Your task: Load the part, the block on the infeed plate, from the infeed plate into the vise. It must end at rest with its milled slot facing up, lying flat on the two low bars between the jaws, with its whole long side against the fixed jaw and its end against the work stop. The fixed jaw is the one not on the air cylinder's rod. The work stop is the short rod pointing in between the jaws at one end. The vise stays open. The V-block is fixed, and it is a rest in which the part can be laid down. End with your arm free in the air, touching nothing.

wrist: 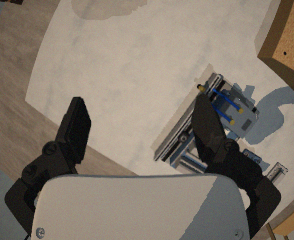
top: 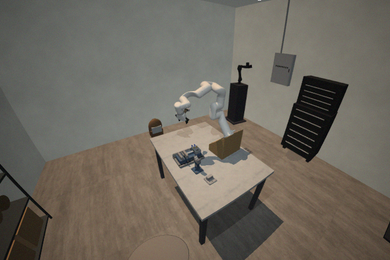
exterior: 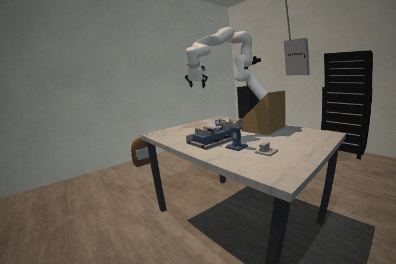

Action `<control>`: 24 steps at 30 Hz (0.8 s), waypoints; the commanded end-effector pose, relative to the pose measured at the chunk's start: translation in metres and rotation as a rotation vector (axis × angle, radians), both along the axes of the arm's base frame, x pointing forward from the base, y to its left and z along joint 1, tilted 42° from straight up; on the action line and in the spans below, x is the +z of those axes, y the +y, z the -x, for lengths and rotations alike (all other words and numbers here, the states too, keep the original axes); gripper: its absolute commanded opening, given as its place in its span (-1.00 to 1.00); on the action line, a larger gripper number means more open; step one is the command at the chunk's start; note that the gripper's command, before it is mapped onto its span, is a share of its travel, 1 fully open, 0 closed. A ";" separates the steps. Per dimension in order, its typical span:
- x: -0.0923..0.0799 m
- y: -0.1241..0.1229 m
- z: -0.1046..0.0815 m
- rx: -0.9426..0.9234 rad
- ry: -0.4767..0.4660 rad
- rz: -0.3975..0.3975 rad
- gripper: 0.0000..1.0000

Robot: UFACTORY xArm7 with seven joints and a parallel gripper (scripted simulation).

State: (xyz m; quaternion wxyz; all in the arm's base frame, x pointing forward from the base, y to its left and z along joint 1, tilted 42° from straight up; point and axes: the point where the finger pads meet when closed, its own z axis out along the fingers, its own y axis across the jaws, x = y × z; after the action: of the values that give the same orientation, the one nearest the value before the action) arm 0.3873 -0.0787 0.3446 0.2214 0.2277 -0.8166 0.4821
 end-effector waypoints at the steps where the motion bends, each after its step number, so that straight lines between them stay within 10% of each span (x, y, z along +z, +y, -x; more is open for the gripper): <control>1: -0.009 0.018 -0.014 0.053 0.018 0.005 1.00; 13: -0.104 0.125 -0.075 0.361 0.186 -0.001 1.00; 14: -0.137 0.154 -0.083 0.429 0.234 -0.013 1.00; 16: -0.138 0.155 -0.084 0.429 0.234 -0.013 1.00; 24: -0.243 0.233 -0.085 0.624 0.394 -0.077 1.00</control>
State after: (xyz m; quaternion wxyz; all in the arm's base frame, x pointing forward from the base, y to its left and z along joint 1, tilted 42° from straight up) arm 0.4673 0.1255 0.1412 0.2082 0.5264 -0.6862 0.4568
